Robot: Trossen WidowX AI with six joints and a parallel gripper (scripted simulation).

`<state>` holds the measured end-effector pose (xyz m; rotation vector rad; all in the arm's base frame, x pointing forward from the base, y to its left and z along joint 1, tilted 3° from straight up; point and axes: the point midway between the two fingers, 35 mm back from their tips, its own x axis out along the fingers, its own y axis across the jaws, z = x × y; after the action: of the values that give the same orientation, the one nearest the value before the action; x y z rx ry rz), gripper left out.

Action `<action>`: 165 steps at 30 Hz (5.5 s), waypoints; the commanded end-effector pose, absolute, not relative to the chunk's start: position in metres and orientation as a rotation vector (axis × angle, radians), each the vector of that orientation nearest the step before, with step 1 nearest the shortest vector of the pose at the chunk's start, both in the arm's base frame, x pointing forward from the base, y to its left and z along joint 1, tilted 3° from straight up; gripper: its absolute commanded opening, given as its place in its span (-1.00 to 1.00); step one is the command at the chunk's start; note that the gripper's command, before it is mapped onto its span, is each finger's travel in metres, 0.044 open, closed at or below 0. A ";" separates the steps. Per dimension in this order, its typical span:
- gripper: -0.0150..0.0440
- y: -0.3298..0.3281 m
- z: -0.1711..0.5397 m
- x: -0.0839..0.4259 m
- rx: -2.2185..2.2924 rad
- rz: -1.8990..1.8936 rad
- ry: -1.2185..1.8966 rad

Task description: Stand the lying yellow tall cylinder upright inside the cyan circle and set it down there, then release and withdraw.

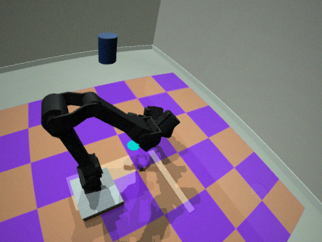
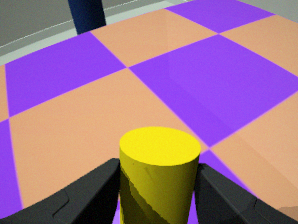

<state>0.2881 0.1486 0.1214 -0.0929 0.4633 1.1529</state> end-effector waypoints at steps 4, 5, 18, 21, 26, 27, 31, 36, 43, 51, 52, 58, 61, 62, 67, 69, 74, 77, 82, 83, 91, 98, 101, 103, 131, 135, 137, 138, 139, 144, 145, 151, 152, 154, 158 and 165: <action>-0.14 0.146 0.123 0.285 -0.070 1.164 0.430; -0.14 0.146 0.123 0.285 -0.067 1.166 0.424; -0.14 0.140 0.125 0.278 -0.042 1.185 0.356; -0.14 0.139 0.126 0.277 -0.038 1.190 0.341; -0.14 0.137 0.127 0.274 -0.030 1.198 0.315; -0.14 0.136 0.127 0.273 -0.029 1.200 0.310; -0.14 0.135 0.128 0.270 -0.024 1.207 0.290; -0.14 0.133 0.129 0.267 -0.018 1.216 0.265; -0.14 0.130 0.130 0.262 -0.012 1.228 0.231; -0.14 0.127 0.132 0.255 -0.007 1.244 0.193; -0.14 0.126 0.132 0.254 -0.006 1.246 0.188; -0.14 0.124 0.133 0.249 -0.004 1.258 0.160; -0.14 0.123 0.133 0.246 -0.003 1.264 0.146; -0.14 0.123 0.133 0.245 -0.003 1.266 0.142; -0.14 0.121 0.134 0.240 -0.003 1.276 0.120; -0.14 0.120 0.134 0.238 -0.003 1.281 0.111; -0.14 0.119 0.134 0.232 -0.004 1.292 0.089; -0.14 0.118 0.135 0.229 -0.005 1.298 0.076; -0.14 0.116 0.135 0.224 -0.008 1.309 0.057; -0.14 0.116 0.135 0.223 -0.008 1.310 0.054; -0.14 0.116 0.135 0.223 -0.008 1.311 0.054; -0.14 0.116 0.135 0.223 -0.008 1.311 0.054; -0.14 0.116 0.134 0.223 -0.009 1.311 0.053; -0.14 0.116 0.131 0.224 -0.012 1.311 0.052; -0.14 0.117 0.081 0.230 -0.049 1.313 0.027; -0.14 0.118 0.074 0.229 -0.054 1.314 0.023; -0.14 0.118 0.071 0.229 -0.056 1.314 0.022; -0.14 0.118 0.069 0.228 -0.058 1.314 0.021; -0.14 0.118 0.067 0.228 -0.059 1.314 0.020; -0.14 0.119 0.059 0.226 -0.065 1.315 0.016; -0.14 0.119 0.058 0.225 -0.067 1.315 0.015; -0.14 0.120 0.048 0.222 -0.074 1.315 0.010; -0.14 0.120 0.047 0.221 -0.075 1.315 0.009; -0.14 0.120 0.045 0.220 -0.077 1.315 0.008; -0.14 0.121 0.041 0.219 -0.079 1.317 0.010; -0.14 0.123 0.025 0.217 -0.087 1.326 0.021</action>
<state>0.2164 0.1227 0.0294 -0.0742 0.0246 1.3263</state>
